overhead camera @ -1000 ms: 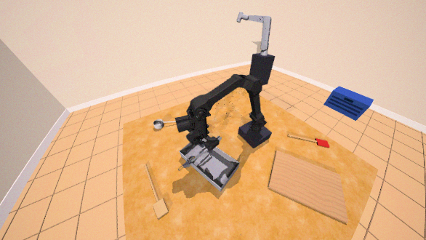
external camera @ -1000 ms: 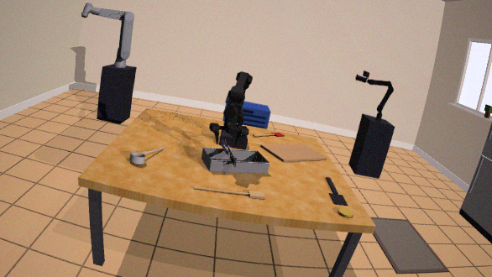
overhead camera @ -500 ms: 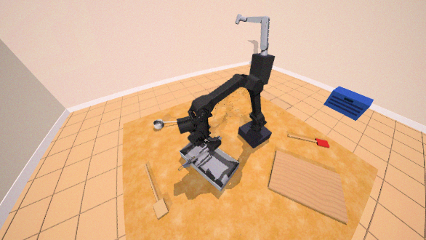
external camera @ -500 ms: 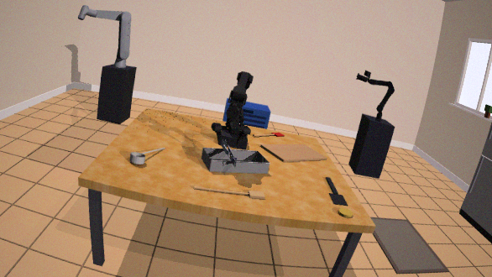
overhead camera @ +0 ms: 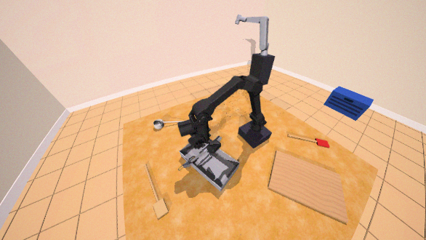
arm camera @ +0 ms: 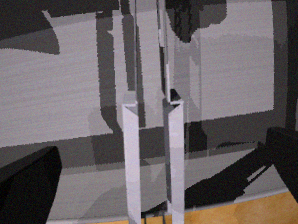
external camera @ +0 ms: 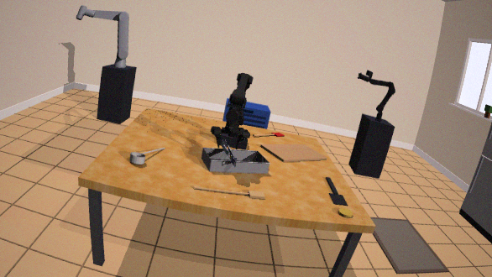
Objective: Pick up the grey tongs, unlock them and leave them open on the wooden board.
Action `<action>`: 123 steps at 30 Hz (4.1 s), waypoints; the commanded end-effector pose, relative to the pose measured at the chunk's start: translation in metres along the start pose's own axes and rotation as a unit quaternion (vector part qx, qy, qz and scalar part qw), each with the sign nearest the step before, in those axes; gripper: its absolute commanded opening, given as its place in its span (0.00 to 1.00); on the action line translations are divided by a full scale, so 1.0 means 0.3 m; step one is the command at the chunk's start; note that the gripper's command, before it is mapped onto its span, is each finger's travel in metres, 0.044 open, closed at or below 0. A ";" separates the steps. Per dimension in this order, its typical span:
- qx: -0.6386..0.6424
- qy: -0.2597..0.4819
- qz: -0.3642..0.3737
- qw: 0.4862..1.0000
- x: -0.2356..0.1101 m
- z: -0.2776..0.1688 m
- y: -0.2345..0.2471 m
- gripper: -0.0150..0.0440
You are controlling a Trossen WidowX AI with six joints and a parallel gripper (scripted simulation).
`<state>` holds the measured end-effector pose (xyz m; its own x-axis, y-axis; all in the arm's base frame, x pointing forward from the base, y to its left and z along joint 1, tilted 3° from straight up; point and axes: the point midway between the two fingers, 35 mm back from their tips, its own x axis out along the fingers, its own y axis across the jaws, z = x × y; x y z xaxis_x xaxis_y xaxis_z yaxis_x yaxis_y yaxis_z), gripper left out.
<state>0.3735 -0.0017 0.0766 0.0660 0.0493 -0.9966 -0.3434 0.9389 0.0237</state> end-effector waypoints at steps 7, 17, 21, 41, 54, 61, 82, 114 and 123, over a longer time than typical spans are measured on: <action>0.002 0.004 -0.001 1.000 0.067 -0.004 -0.001 1.00; 0.002 0.004 -0.001 1.000 0.121 -0.007 -0.001 1.00; 0.002 0.004 -0.001 1.000 0.143 -0.008 0.000 1.00; 0.000 0.001 0.001 1.000 0.164 -0.007 0.002 0.56; 0.000 0.001 0.001 1.000 0.164 -0.007 0.002 0.31; 0.000 0.001 0.001 1.000 0.164 -0.007 0.002 0.06; 0.002 0.004 -0.001 1.000 -0.088 -0.004 0.004 0.00; -0.271 0.004 0.006 0.963 -0.081 0.105 0.594 0.00; -0.357 0.001 0.008 0.934 -0.088 0.082 0.791 0.00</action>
<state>0.3242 0.2057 0.1066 0.0449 0.0572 -0.9974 -0.8413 0.5406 -0.0069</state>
